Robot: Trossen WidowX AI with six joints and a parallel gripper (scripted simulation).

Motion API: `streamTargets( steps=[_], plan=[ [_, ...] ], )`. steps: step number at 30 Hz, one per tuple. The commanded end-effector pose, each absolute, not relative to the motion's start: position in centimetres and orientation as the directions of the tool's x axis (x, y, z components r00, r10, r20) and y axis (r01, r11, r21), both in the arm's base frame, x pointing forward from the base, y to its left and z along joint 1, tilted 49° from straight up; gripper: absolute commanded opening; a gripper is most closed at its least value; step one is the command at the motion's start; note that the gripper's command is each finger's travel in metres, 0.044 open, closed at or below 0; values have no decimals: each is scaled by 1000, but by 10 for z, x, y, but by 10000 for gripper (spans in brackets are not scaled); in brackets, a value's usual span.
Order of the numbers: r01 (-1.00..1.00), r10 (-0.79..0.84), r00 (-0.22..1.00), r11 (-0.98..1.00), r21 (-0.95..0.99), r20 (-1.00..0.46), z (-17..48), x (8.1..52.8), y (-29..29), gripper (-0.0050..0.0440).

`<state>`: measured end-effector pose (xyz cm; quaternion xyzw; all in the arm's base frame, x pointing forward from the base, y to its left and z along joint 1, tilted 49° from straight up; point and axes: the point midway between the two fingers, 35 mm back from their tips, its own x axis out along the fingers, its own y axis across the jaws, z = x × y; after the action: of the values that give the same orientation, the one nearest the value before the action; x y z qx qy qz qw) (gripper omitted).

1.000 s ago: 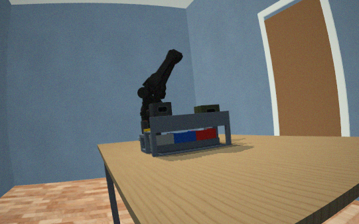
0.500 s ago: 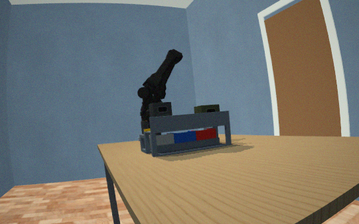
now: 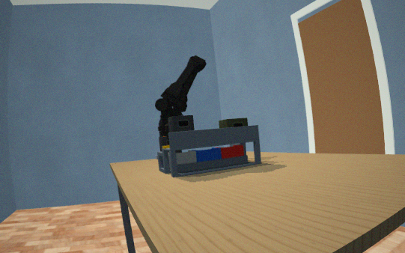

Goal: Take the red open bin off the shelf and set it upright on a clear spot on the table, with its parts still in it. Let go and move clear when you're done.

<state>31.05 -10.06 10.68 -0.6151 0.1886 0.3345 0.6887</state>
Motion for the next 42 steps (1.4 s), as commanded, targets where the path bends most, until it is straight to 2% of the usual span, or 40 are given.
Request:
streamTargets(
  steps=[1,42],
  plan=[
    [-666,201,733,17,-746,-650,121,311,-107,0],
    [-663,198,736,18,-748,-647,122,311,-108,0]
  ],
)
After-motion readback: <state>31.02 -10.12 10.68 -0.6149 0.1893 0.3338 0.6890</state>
